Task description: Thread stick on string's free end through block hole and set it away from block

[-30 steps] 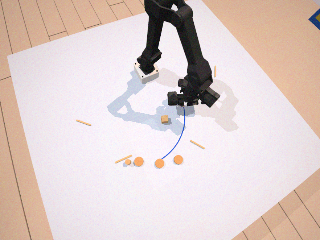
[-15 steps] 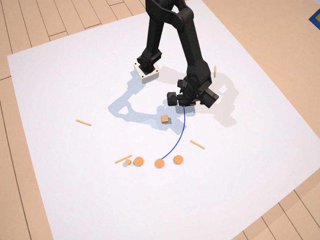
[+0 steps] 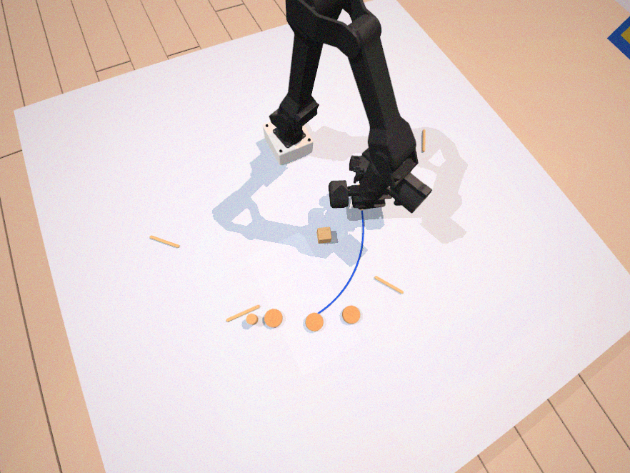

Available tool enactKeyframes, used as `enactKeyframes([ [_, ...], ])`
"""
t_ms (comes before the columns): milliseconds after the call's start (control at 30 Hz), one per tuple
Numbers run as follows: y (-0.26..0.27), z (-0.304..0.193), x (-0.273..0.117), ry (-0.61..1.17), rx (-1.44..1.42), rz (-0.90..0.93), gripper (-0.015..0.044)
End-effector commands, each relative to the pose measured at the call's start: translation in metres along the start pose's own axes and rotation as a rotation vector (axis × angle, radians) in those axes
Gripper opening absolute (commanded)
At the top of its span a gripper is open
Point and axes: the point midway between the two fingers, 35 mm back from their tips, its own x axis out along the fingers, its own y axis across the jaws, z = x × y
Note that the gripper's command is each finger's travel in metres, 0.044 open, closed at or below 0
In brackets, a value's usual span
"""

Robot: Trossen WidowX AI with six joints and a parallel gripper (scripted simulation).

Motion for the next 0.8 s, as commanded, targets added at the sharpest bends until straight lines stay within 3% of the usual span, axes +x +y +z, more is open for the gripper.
enactKeyframes([
  [0, -0.002, -0.002, -0.006, 0.007, 0.0, -0.007, 0.0],
  [767, -0.002, -0.002, -0.036, 0.007, 0.0, -0.007, 0.0],
])
